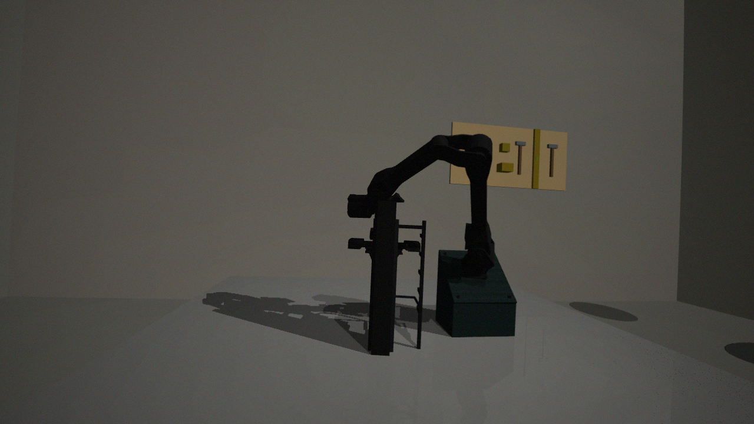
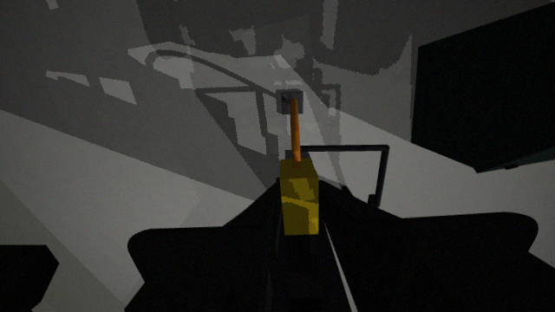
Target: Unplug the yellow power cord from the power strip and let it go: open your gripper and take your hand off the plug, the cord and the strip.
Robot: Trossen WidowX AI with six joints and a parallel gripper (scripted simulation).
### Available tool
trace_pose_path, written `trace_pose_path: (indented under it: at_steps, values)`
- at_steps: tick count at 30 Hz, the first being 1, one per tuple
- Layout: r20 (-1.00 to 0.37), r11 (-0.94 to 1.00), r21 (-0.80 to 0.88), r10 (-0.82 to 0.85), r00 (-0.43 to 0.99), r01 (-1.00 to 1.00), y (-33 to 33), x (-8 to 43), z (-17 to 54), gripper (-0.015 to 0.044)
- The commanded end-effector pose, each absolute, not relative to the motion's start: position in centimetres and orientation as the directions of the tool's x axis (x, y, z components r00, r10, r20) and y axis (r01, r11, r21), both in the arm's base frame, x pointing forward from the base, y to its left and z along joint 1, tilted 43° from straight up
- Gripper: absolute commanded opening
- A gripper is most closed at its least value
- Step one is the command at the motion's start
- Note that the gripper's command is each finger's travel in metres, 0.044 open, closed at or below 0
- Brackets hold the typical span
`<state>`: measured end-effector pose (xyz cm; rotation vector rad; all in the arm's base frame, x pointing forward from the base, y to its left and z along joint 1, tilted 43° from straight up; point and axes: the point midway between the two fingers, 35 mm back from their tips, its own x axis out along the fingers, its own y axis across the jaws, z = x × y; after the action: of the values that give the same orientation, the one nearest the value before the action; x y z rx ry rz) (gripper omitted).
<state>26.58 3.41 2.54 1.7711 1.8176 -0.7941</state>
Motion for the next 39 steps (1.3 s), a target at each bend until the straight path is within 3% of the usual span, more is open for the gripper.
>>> trace_pose_path:
  at_steps: [1,7,13,39]
  values:
    - [-0.744,-0.031,-0.096,0.667,-0.051,0.995,0.5,26.3,0.5,0.0000]
    - [-0.744,-0.032,-0.097,0.667,-0.051,0.995,-0.3,26.1,0.0,0.0000]
    - [-0.742,-0.037,-0.096,0.669,-0.047,0.995,0.3,26.2,0.6,0.0157]
    - [-0.739,-0.033,-0.099,0.672,-0.051,0.995,0.9,26.3,2.0,0.0160]
